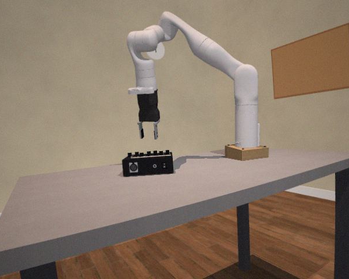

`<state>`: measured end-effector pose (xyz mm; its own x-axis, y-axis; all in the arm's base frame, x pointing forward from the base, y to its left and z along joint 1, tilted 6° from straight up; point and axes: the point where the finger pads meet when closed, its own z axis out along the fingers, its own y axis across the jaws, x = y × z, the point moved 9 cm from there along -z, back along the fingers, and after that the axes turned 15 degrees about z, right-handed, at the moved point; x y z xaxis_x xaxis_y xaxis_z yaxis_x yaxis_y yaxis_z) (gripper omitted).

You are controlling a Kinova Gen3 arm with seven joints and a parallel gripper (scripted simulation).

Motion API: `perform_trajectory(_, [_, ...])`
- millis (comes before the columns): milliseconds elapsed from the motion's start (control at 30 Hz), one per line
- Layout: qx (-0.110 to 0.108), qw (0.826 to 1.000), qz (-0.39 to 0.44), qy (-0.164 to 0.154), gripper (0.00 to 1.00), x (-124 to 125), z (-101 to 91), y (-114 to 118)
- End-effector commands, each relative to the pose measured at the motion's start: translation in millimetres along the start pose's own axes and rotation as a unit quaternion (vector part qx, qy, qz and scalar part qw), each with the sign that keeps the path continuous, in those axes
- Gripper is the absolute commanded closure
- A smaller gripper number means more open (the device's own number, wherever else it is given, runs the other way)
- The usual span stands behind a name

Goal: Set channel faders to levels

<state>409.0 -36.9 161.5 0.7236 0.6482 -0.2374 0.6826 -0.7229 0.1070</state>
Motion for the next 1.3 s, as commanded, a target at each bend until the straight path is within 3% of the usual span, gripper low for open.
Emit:
perform_trajectory(0, [-0.001, 1.000, -0.018, -0.001, 0.00, -0.9, 1.8, 0.3])
perform_trajectory(433, [-0.012, 0.995, -0.098, -0.005, 0.00, -4.5, 6.7, 2.1])
perform_trajectory(1267, [-0.014, 0.994, -0.111, -0.006, 0.00, -5.1, 7.4, 2.4])
